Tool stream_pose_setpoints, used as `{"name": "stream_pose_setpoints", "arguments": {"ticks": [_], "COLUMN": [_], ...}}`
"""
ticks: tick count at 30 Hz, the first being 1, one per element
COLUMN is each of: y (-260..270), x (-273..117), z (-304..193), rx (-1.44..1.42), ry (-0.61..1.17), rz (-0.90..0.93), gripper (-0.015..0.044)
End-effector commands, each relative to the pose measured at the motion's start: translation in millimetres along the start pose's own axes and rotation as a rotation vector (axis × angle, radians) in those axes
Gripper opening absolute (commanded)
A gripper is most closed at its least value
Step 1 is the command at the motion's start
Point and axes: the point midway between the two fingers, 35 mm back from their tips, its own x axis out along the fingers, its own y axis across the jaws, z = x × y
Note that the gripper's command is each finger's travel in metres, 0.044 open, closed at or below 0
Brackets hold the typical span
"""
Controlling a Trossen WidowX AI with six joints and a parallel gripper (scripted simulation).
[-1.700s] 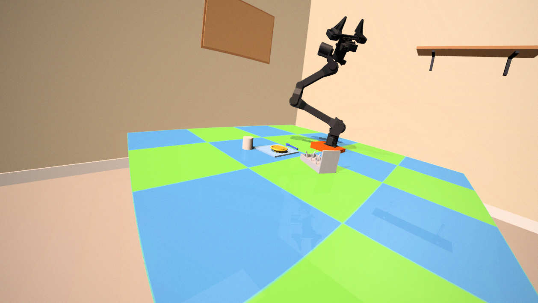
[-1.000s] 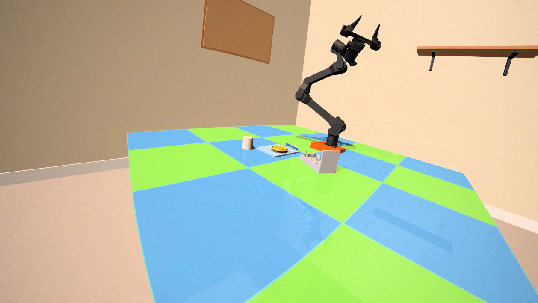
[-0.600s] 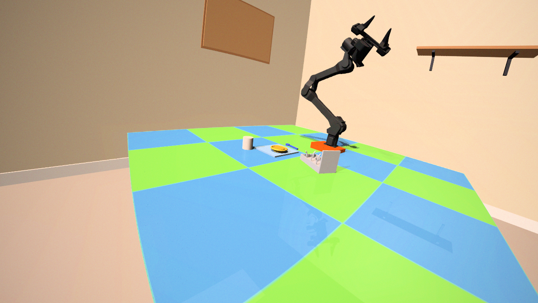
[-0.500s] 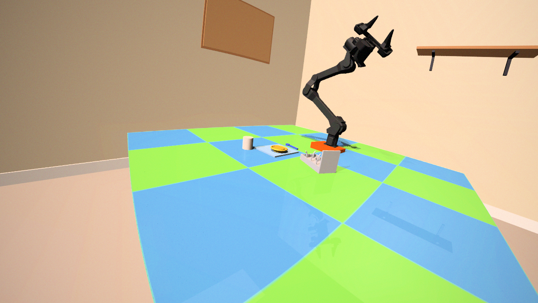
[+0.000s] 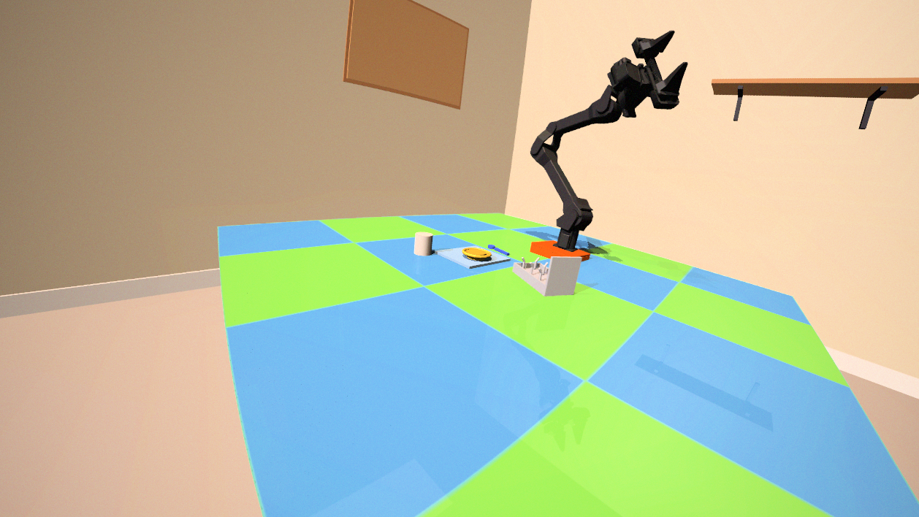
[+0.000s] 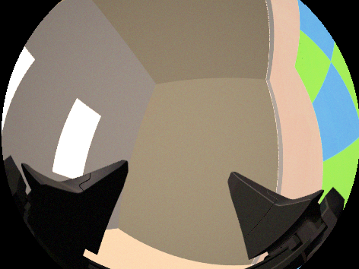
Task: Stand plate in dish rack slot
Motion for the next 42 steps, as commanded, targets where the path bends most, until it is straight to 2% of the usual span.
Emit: {"name": "stream_pose_setpoints", "arguments": {"ticks": [1, 12, 24, 42], "y": [-12.1, -60.2, -112.8, -181.2], "x": [10.1, 37.2, 56.1, 48.6], "z": [4.4, 32.1, 85.3, 201.4], "rx": [-0.114, -0.442, -0.768, -1.111], "ry": [-0.025, -0.104, -0.172, -0.215], "rz": [-0.04, -0.207, -0.443, -0.917], "gripper": [0.04, 0.04, 0.04, 0.04]}}
